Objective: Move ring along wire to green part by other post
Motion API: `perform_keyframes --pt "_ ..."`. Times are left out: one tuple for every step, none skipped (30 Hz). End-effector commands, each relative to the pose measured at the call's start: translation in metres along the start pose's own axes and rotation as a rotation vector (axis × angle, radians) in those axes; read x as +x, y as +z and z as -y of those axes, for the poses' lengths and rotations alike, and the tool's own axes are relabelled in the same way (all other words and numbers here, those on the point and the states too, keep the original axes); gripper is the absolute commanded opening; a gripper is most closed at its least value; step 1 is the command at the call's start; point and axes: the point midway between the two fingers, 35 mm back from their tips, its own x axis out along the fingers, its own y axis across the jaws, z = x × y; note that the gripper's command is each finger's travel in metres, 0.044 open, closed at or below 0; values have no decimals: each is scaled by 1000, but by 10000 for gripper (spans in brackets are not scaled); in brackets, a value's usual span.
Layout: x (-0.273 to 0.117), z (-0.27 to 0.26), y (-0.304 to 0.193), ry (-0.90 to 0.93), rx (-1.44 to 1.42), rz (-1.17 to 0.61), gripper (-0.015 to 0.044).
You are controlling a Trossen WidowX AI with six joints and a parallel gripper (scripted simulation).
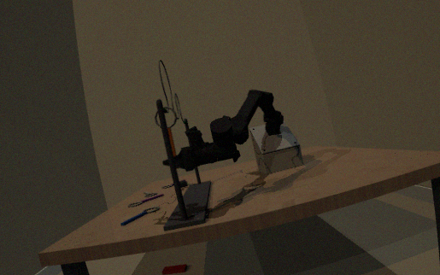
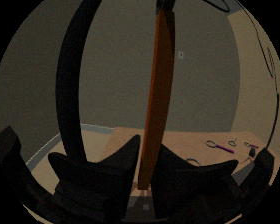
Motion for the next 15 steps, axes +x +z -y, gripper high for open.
perform_keyframes --pt "0 0 0 0 0 0 -76" --pt "0 0 0 0 0 0 -103" --pt "0 0 0 0 0 0 -129" --pt "0 0 0 0 0 0 -150" --pt "0 0 0 0 0 0 -150" --pt "0 0 0 0 0 0 -150" --pt "0 0 0 0 0 0 -150" --pt "0 0 0 0 0 0 -150" --pt "0 0 0 0 0 0 -150" --pt "0 0 0 0 0 0 -150" --pt "0 0 1 0 0 0 -150" --pt "0 0 2 0 -1 0 -150" --pt "0 0 4 -1 -2 0 -150" --pt "0 1 7 -1 -3 0 -150" --pt "0 1 10 -2 -4 0 -150"
